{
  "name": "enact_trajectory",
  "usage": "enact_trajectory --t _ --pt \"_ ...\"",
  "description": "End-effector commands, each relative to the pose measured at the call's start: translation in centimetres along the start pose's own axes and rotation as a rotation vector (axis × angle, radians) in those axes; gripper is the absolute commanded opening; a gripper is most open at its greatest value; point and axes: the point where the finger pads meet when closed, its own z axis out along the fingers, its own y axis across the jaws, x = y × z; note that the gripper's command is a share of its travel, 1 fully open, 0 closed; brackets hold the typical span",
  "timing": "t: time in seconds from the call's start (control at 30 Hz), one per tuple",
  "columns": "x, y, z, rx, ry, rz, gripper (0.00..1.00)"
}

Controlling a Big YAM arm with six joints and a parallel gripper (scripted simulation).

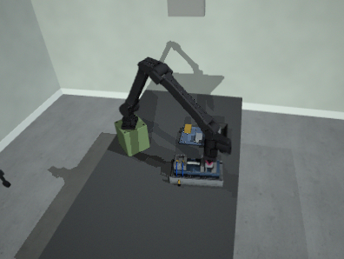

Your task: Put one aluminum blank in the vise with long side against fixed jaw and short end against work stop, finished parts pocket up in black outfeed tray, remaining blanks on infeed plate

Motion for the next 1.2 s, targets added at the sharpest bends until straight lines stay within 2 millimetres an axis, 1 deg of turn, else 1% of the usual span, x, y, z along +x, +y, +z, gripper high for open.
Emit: enact_trajectory --t 0.0,0.4,0.7,1.17 --pt "-0.6 -0.4 -0.6 0.005 -0.019 -0.006 0.00" --pt "-0.5 -0.3 -0.7 0.005 -0.019 -0.006 0.00" --pt "-1.2 -0.6 -1.4 0.014 -0.037 -0.006 0.00" --pt "-1.5 -0.7 -1.6 0.016 -0.043 -0.006 0.00"
